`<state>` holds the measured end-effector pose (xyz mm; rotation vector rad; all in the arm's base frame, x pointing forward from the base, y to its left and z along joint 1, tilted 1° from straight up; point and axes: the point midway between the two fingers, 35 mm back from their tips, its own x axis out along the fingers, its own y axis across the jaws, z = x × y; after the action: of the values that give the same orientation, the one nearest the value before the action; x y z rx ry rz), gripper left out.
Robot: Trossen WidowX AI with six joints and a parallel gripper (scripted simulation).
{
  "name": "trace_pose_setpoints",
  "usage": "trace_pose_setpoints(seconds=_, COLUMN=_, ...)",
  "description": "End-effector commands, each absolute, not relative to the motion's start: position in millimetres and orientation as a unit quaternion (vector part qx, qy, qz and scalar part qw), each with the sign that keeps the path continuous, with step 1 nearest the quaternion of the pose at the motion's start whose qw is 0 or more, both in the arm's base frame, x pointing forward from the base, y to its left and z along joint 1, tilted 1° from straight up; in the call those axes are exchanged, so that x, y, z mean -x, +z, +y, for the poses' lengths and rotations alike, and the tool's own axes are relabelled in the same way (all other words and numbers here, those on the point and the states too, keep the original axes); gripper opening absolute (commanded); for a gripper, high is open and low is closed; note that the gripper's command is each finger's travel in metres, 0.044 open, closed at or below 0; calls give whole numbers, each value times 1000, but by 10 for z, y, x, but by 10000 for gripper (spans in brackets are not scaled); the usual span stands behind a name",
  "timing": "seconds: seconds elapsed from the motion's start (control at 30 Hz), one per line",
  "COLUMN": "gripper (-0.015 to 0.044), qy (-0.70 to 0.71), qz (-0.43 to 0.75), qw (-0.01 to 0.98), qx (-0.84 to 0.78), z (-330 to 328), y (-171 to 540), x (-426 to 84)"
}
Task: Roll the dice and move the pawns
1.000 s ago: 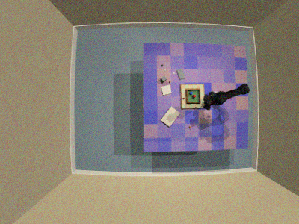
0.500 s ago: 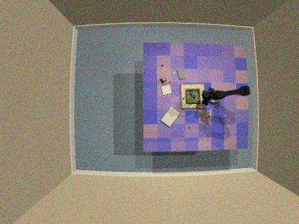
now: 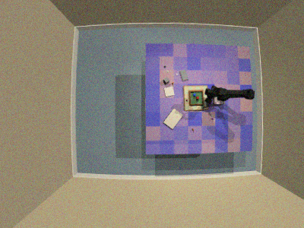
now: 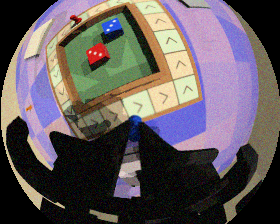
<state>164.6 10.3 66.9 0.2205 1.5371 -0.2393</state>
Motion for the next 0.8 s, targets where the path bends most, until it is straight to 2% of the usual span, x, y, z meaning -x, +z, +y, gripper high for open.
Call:
trace_pose_setpoints(seconds=0.0, gripper=0, qy=-107, qz=692, qw=707, qx=-97, z=61, y=627, x=-1633)
trace_pose_setpoints(seconds=0.77, gripper=0, qy=-107, qz=692, qw=707, qx=-97, z=53, y=150, x=-1642)
